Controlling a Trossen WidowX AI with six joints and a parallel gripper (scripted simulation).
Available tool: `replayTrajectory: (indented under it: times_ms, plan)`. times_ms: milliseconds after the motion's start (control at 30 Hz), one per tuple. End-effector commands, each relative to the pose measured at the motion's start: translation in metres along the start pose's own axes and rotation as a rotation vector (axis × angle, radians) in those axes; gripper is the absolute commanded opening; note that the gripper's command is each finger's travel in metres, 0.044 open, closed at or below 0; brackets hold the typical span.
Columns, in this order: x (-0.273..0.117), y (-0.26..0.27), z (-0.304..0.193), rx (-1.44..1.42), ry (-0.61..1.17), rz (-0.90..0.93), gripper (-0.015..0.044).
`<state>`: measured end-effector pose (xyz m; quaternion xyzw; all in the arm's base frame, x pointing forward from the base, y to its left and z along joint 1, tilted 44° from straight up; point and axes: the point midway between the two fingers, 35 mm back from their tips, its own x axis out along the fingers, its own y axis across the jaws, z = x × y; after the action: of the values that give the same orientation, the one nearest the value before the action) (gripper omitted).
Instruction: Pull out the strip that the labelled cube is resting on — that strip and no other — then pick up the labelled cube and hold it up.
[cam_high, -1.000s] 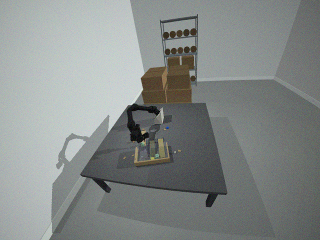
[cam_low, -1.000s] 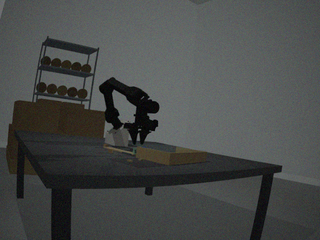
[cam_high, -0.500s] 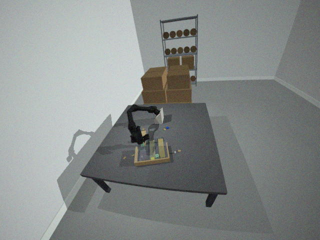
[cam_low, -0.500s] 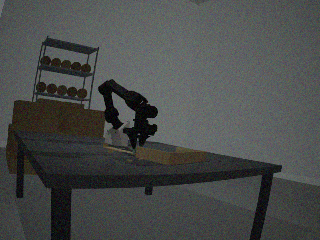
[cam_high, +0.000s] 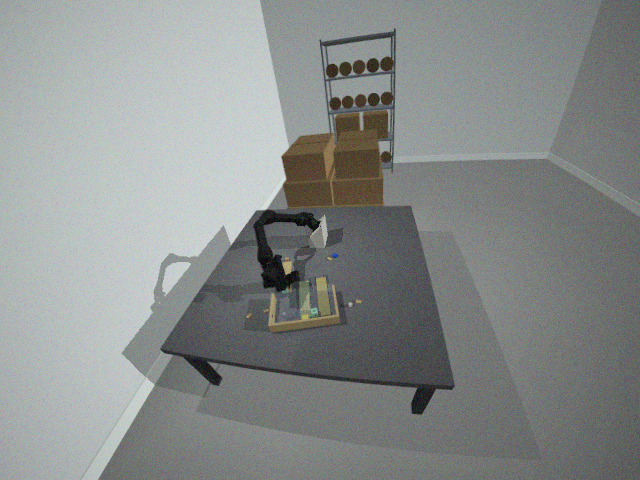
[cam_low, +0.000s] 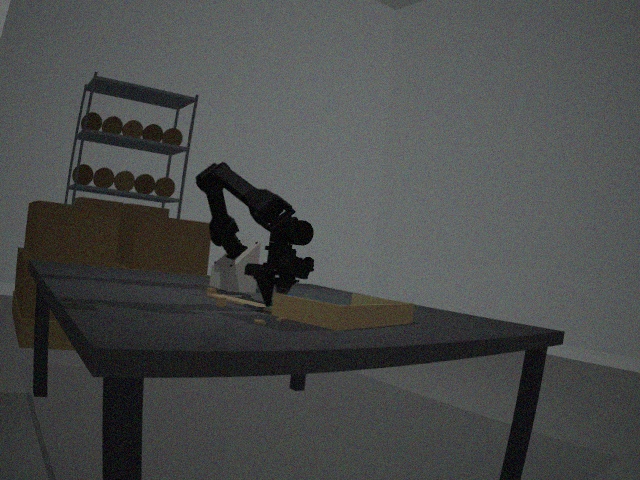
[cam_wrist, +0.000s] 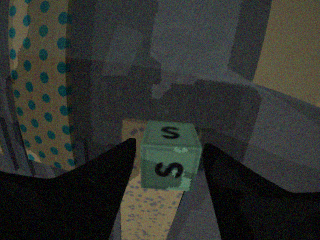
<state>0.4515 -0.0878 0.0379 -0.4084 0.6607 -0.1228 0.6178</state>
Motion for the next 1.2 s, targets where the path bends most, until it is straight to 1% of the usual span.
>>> replayTrajectory:
  times_ms: [0,267,367,400,900,1167]
  plan:
    - [-0.001,0.0,0.0,0.0,-0.001,0.0,0.0145]
    - [-0.001,0.0,0.0,0.0,-0.001,0.0,0.0092]
    - [-0.001,0.0,0.0,0.0,-0.001,0.0,0.0013]
    - [-0.003,0.001,-0.001,0.0,-0.001,0.0,0.0]
    - [-0.04,0.032,-0.044,-0.008,0.0,0.002,0.0]
    - [-0.043,0.038,-0.053,-0.009,0.0,0.002,0.0]
